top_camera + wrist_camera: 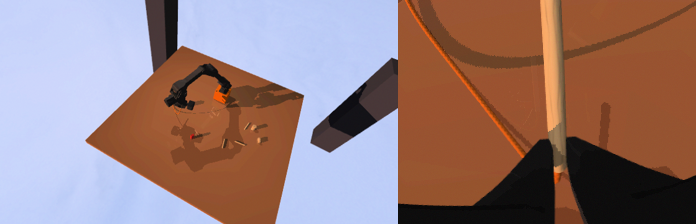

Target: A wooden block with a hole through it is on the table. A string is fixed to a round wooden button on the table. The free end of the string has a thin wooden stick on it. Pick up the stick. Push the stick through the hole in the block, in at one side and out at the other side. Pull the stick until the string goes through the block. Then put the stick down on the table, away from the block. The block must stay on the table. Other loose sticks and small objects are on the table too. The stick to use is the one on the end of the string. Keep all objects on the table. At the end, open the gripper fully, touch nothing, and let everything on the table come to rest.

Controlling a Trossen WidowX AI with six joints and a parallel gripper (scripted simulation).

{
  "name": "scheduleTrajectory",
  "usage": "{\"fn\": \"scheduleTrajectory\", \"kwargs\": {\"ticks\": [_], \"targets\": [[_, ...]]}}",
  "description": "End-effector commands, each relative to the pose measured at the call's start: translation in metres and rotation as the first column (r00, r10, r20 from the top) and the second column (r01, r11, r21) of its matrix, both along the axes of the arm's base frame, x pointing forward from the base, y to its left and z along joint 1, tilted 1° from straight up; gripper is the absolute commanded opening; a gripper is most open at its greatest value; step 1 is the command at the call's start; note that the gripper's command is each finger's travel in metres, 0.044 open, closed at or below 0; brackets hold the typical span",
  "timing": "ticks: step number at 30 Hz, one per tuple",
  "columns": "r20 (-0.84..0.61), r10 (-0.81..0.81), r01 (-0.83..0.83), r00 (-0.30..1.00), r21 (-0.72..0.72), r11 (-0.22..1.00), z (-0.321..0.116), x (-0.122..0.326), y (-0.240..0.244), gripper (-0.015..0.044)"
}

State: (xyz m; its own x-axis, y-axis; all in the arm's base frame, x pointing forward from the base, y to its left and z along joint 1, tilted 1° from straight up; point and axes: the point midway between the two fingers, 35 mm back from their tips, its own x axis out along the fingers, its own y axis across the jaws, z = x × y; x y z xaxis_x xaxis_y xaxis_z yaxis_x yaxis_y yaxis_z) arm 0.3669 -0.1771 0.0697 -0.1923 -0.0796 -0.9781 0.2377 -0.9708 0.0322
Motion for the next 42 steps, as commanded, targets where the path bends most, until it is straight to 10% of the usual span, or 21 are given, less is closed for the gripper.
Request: {"fn": "scheduleTrajectory", "kwargs": {"ticks": [1, 42], "targets": [[0.019, 0.005, -0.005, 1.0, 0.012, 1.0, -0.006, -0.002, -0.001, 0.0], [0.216, 0.031, -0.042, 0.976, 0.048, 0.998, -0.056, -0.018, -0.014, 0.0]]}}
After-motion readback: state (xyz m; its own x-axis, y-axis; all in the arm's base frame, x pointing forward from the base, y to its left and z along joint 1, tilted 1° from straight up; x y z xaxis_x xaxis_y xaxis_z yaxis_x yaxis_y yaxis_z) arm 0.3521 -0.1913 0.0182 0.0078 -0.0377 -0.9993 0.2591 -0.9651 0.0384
